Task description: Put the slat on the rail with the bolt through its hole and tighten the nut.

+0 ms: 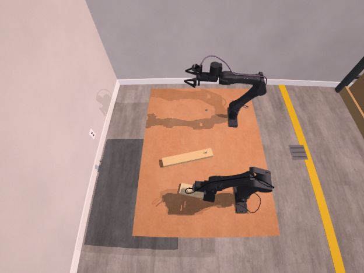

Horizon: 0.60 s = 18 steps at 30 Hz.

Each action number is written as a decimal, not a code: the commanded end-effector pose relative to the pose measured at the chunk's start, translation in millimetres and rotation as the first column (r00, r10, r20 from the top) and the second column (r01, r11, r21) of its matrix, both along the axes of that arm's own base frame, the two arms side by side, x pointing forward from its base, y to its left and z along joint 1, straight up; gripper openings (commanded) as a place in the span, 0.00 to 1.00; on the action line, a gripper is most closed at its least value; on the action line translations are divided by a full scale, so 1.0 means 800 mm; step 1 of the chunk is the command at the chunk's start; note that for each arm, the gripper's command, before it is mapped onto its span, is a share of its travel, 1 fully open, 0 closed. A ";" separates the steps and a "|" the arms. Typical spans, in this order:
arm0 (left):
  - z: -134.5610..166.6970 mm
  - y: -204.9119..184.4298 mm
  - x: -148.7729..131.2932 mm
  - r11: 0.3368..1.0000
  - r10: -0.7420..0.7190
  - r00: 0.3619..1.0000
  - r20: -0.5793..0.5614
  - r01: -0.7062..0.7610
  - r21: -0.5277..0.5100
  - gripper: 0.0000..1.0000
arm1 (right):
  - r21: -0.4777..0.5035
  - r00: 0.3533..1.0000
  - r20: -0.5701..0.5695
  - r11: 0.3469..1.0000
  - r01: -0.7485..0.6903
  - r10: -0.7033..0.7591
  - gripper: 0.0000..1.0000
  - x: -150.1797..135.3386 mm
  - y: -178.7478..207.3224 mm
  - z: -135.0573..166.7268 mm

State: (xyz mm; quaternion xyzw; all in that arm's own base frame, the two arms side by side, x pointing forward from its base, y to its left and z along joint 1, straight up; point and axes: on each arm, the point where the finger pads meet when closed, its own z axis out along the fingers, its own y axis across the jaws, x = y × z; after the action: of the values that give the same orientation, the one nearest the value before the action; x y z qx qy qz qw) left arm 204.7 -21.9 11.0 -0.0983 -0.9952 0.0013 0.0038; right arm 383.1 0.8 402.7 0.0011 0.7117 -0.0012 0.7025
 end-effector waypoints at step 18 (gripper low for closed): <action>0.021 -0.001 0.006 1.000 -0.002 1.000 0.010 0.002 0.000 0.72 | 0.000 1.000 0.026 1.000 -0.003 0.003 1.00 -0.003 0.000 0.012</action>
State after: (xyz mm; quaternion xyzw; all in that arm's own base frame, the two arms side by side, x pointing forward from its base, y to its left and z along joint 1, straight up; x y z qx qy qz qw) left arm 202.0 -21.6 13.1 -0.0982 -0.9951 0.0011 0.0114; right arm 383.1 0.8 402.7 0.0011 0.7117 -0.0012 0.7025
